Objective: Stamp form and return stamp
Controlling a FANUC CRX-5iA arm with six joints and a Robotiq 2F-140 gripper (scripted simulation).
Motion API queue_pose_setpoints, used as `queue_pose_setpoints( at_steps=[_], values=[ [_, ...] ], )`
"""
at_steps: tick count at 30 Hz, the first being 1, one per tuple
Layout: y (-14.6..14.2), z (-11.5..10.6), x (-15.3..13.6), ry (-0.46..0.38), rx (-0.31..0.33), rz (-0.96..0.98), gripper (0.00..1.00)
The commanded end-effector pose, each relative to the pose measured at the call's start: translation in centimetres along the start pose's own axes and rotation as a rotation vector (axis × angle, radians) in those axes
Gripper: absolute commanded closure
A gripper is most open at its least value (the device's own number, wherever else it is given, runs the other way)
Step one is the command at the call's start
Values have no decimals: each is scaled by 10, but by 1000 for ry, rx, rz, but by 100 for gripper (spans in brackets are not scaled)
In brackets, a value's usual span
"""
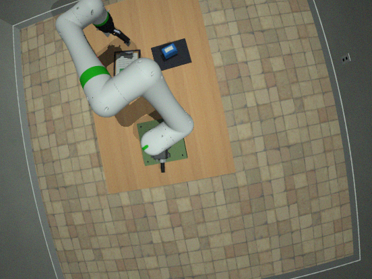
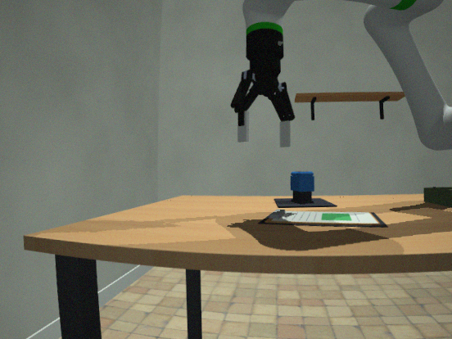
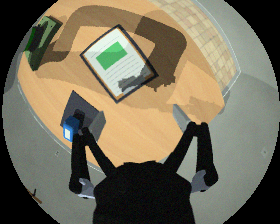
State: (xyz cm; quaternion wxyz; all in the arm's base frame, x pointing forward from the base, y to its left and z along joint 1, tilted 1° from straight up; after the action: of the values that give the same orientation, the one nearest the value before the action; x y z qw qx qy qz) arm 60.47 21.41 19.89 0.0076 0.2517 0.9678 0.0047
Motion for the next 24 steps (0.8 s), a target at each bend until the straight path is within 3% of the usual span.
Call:
queue_pose_setpoints(
  at_steps=[1, 8, 9, 17, 24],
  values=[
    [0, -32, 1, -6, 14, 279, 0],
    [1, -38, 2, -12, 27, 593, 0],
    [1, -38, 2, -12, 27, 593, 46],
    [-12, -36, -2, -12, 27, 599, 46],
    [-78, -27, -23, -12, 27, 599, 46]
  ],
)
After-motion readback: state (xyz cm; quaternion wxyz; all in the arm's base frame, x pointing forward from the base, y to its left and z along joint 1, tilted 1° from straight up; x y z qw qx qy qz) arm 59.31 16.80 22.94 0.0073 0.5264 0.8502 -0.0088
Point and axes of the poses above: the point where the finger pads meet when closed, its own z axis out along the fingers, its own y axis across the jaws, x = y × z, the point moved 7 cm from there along -z, back along the fingers, and after that the axes turned 1 degree about -z, right-handed, at the moved point
